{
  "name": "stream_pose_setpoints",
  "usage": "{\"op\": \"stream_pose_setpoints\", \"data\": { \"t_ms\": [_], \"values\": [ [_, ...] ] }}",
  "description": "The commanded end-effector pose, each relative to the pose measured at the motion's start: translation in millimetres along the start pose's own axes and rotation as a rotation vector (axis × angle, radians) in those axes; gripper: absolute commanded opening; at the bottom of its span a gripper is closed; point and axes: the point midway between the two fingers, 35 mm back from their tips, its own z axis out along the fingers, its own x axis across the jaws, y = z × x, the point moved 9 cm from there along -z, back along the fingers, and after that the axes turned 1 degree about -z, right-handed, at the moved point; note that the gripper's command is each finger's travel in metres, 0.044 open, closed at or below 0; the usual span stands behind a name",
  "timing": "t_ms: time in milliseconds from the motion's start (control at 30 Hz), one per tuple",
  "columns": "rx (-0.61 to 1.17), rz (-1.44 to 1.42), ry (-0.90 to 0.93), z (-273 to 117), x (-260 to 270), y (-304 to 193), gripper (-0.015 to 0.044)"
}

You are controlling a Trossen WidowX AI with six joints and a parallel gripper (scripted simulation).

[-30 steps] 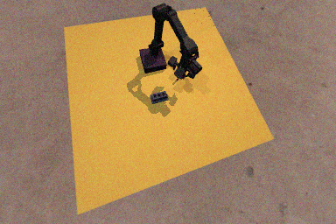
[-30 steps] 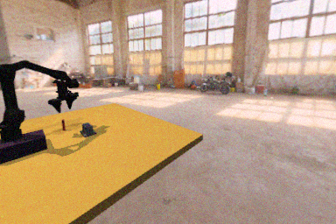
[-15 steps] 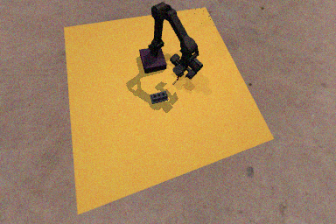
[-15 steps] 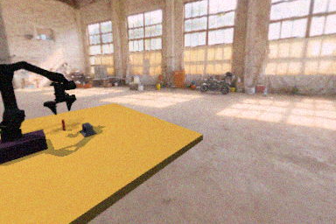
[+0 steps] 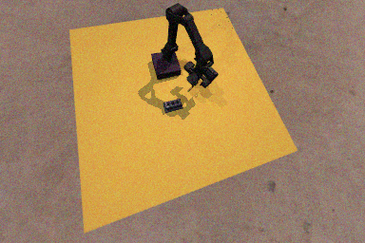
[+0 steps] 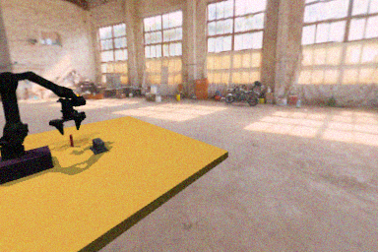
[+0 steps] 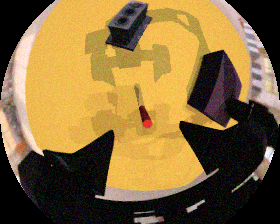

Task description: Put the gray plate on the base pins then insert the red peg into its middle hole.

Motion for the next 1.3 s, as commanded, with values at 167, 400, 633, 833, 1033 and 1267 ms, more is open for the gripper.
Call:
{"op": "stream_pose_setpoints", "data": {
  "t_ms": [167, 400, 633, 833, 1033, 1267],
  "values": [
    [0.000, 0.005, -0.002, 16, 0, 0, 0.0440],
    [0.000, 0.005, -0.002, 27, 0, 0, 0.0440],
    [0.000, 0.005, -0.002, 39, 0, 0, 0.0440],
    [0.000, 0.005, -0.002, 48, -1, 0, 0.0440],
    [0.001, 0.005, -0.002, 54, -2, 0, 0.0414],
    [0.001, 0.005, -0.002, 54, -2, 0, 0.0230]
  ]
}}
